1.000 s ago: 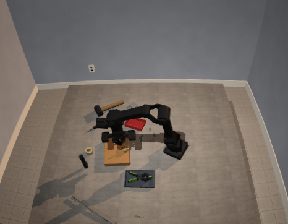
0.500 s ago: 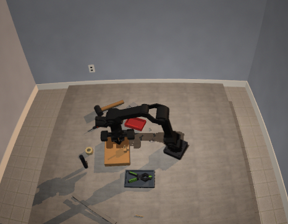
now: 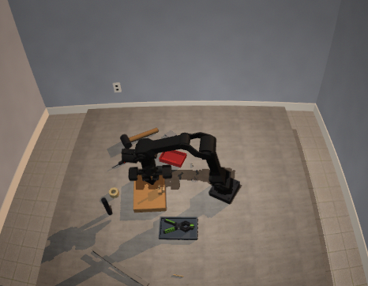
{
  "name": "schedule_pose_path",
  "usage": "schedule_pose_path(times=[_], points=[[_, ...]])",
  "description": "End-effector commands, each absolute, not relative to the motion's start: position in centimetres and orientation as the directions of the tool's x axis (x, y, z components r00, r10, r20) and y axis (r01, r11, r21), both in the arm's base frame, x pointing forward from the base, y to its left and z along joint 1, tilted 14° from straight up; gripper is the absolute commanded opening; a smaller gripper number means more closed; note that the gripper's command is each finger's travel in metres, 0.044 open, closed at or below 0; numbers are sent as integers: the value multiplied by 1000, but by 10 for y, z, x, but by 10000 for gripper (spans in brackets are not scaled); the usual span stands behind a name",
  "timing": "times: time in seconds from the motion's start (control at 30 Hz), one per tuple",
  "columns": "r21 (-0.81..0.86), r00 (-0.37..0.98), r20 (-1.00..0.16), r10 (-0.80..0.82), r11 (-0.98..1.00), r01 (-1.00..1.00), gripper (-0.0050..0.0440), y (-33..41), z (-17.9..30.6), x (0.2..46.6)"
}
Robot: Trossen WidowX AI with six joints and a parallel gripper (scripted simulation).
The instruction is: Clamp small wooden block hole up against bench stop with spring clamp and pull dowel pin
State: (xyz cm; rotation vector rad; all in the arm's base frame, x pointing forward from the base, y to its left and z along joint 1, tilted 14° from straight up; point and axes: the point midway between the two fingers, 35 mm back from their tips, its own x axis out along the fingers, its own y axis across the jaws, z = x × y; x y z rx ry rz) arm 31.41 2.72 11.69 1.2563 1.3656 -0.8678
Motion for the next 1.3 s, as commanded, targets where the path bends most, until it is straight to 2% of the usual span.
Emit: schedule_pose_path(times=[0.0, 1.27], points=[[135, 92, -971, 220, 191, 972, 0, 25, 116, 317], [137, 93, -971, 220, 191, 972, 0, 35, 71, 324]])
